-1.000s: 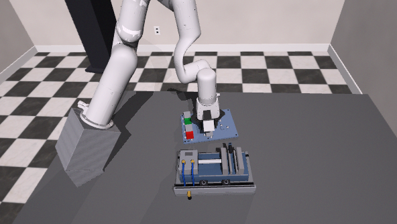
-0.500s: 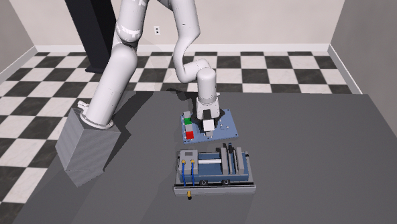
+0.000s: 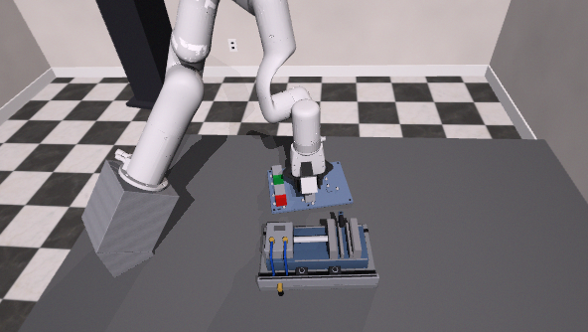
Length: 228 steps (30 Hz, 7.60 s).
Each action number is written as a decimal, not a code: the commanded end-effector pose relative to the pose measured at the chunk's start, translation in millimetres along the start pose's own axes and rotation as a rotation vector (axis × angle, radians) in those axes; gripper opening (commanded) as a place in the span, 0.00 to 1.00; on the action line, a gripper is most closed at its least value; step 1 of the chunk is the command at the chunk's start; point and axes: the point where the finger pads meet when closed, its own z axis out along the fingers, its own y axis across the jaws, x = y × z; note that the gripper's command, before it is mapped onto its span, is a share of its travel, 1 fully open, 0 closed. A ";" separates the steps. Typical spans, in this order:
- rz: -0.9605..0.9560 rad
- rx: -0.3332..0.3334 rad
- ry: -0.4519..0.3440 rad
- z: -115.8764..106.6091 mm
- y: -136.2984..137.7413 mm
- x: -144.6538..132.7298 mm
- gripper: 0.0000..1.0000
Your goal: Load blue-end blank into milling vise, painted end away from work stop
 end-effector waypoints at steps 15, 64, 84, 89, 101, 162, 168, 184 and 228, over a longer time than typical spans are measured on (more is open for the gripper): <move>0.000 0.002 0.000 1.5 -0.9 -0.1 0.64; 0.000 0.002 0.000 14.4 -0.8 0.0 0.64; 0.000 0.002 0.000 13.0 -0.8 0.0 0.64; 0.000 0.002 0.000 12.7 -0.8 0.0 0.64; 0.000 0.002 0.000 12.7 -0.8 0.0 0.00; 0.000 0.002 0.000 12.7 -0.8 0.0 0.00; 0.000 0.002 0.000 -5.3 -0.8 0.0 0.00; -0.001 0.004 0.000 -31.2 -0.9 0.1 0.00; -0.001 0.003 0.000 -119.1 -0.9 -0.2 0.00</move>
